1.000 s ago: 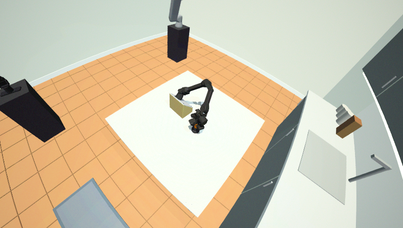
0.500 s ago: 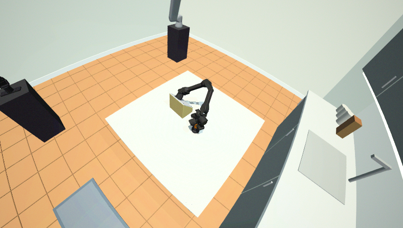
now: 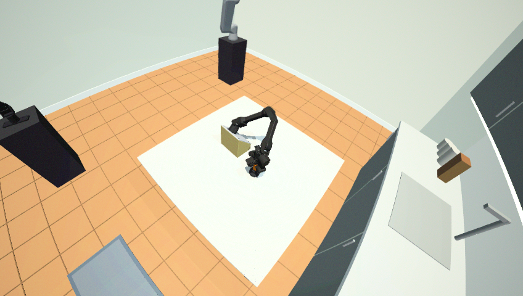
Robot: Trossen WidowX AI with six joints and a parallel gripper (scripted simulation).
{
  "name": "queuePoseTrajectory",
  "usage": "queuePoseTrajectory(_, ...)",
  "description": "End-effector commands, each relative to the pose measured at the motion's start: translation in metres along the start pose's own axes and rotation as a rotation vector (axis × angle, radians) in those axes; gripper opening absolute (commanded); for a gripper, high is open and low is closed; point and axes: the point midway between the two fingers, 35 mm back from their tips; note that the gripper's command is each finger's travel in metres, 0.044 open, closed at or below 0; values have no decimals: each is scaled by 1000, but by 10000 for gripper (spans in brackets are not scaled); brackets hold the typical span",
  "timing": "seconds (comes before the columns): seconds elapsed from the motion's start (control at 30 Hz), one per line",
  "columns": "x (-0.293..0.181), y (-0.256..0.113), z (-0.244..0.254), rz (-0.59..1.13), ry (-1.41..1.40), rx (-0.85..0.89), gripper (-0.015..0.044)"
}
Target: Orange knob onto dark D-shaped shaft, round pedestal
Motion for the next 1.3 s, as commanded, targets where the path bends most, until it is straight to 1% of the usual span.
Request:
queuePoseTrajectory(0.0,0,-2,1,1,73,2,0)
queuePoseTrajectory(0.13,0,0,1,1,194,2,0)
queuePoseTrajectory(1.03,0,3,1,1,197,2,0)
queuePoseTrajectory(1.27,0,-2,1,1,205,2,0)
Point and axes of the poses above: the point midway between the two fingers, 35 mm back from their tips, its own y axis out along the fingers, its own z axis across the jaws, x = y × z, and after that the axes turned 7 degrees about -y, right-handed
